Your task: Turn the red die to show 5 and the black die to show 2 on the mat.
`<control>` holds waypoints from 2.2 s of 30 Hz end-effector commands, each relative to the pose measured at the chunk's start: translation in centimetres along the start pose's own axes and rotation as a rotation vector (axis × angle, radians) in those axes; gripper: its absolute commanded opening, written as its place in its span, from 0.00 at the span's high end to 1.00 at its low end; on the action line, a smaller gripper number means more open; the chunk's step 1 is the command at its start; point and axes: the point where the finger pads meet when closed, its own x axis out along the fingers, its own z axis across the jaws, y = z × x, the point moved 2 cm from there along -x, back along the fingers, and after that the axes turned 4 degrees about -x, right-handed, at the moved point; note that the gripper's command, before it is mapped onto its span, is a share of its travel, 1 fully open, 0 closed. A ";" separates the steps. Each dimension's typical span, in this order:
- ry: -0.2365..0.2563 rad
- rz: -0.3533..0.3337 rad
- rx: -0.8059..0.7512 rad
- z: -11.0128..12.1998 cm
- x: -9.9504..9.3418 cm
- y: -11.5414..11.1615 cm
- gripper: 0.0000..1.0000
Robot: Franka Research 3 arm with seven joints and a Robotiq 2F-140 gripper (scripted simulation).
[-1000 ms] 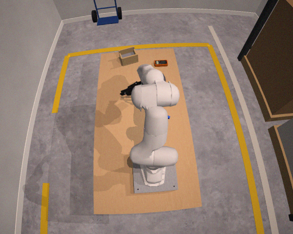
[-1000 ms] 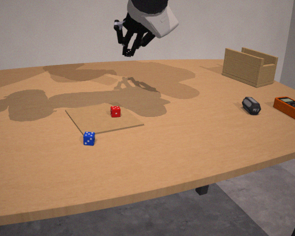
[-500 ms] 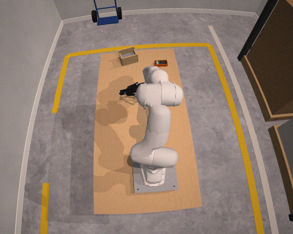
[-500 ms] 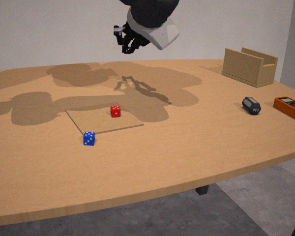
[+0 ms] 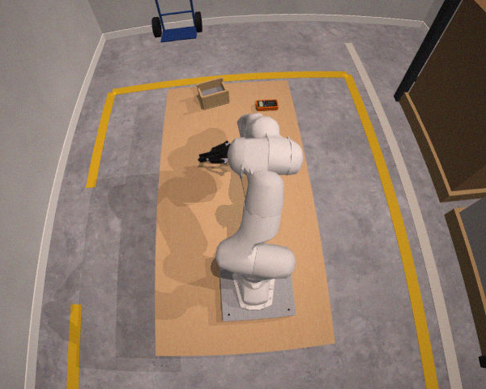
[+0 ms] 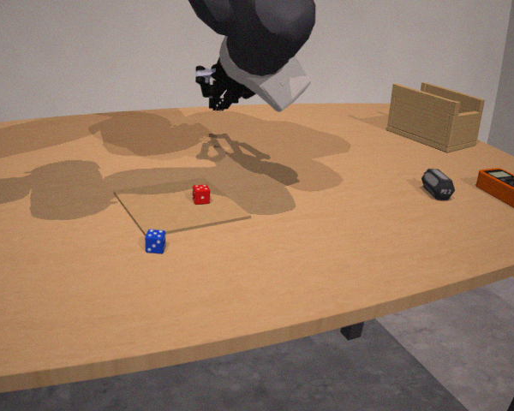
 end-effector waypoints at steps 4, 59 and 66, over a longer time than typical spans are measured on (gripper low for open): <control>0.005 0.001 -0.032 0.0 1.1 2.3 0.82; 0.005 0.001 -0.032 0.2 1.9 3.9 0.82; 0.005 0.001 -0.032 0.2 2.1 4.1 0.82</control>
